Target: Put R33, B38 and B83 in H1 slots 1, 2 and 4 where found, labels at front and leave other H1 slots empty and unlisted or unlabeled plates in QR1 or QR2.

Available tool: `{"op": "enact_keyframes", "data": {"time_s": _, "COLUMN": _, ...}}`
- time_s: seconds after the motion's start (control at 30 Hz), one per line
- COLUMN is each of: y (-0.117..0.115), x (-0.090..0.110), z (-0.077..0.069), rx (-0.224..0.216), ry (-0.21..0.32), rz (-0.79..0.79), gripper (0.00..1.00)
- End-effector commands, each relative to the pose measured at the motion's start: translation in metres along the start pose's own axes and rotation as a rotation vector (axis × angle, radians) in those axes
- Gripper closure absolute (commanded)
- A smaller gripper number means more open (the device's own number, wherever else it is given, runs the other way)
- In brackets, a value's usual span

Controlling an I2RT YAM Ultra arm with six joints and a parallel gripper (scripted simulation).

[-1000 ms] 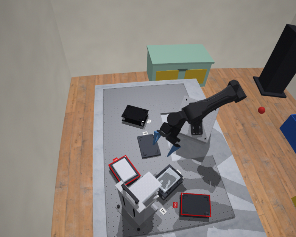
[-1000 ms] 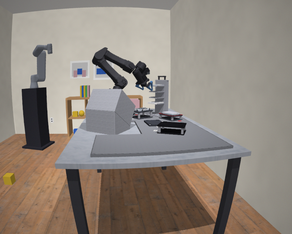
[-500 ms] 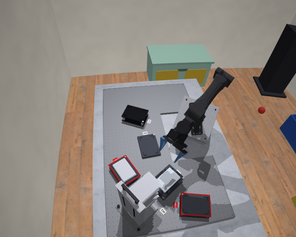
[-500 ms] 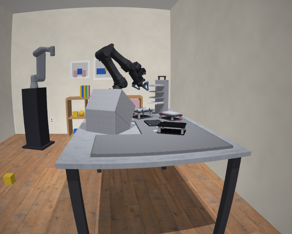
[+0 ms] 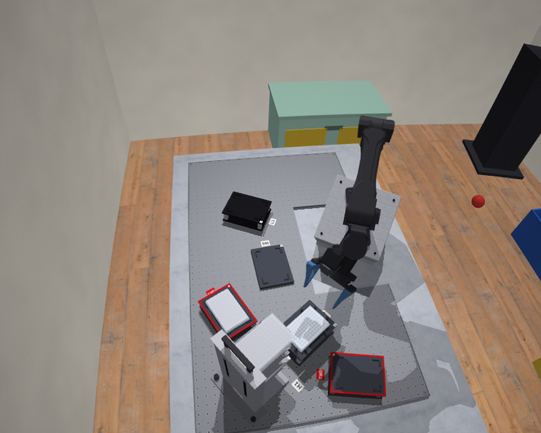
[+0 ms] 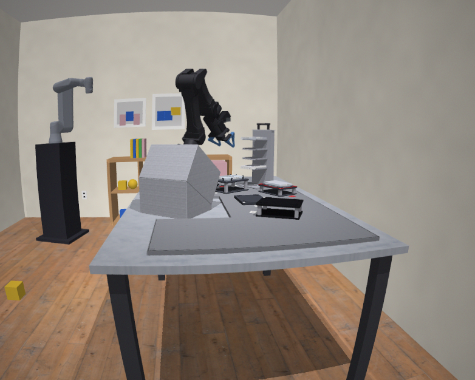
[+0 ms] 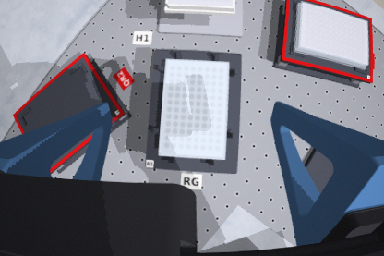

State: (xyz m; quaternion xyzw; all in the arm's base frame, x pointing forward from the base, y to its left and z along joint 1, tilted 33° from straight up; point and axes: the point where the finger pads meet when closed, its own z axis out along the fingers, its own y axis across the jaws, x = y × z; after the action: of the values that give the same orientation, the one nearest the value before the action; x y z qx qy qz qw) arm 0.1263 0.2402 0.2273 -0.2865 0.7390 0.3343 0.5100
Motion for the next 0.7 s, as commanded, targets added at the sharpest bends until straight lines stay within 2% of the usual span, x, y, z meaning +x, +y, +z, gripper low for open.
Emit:
{"op": "enact_keyframes", "data": {"time_s": 0.0, "y": -0.003, "x": -0.023, "z": -0.003, "rx": 0.059, "ry": -0.065, "rz": 0.04, "gripper": 0.0}}
{"op": "enact_keyframes", "data": {"time_s": 0.13, "y": 0.009, "x": -0.022, "z": -0.002, "rx": 0.059, "ry": -0.064, "rz": 0.041, "gripper": 0.0}}
{"op": "enact_keyframes", "data": {"time_s": 0.27, "y": 0.006, "x": -0.03, "z": -0.007, "rx": 0.058, "ry": -0.091, "rz": 0.059, "gripper": 0.0}}
{"op": "enact_keyframes", "data": {"time_s": 0.67, "y": 0.005, "x": -0.028, "z": -0.007, "rx": 0.06, "ry": -0.086, "rz": 0.053, "gripper": 0.0}}
